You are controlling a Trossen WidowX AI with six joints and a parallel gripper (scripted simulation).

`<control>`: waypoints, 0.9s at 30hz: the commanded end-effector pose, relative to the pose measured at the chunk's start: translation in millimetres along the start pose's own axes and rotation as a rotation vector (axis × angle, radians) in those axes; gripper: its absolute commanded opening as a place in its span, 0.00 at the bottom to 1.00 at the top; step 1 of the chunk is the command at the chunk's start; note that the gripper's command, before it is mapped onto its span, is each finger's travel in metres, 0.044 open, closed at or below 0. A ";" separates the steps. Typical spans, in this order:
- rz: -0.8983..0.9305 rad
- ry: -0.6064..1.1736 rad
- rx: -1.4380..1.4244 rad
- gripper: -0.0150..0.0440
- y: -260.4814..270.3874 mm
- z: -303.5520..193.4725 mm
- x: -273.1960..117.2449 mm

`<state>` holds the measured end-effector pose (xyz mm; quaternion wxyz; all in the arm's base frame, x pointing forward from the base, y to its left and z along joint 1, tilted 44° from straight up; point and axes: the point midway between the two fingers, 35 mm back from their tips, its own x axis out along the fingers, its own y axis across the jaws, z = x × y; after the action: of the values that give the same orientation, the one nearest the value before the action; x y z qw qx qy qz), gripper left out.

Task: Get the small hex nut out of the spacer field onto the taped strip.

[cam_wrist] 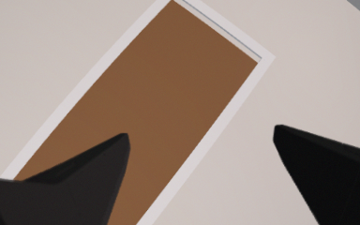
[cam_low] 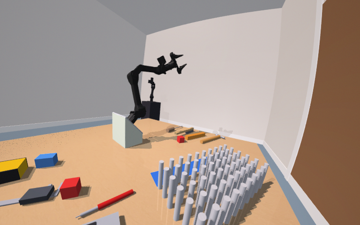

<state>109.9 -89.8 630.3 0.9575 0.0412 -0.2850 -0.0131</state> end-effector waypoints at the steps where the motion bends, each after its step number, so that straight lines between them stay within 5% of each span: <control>1: 0.000 -0.003 -0.003 0.98 2.5 0.2 -0.1; 11: 0.056 -0.103 -0.131 1.00 127.7 -29.3 10.8; 20: 0.168 -0.063 -0.242 1.00 216.7 -135.9 41.3; 27: 0.175 0.035 -0.298 1.00 225.2 -217.0 63.8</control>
<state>250.5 141.0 534.4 0.9493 -0.1167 -0.2908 0.0234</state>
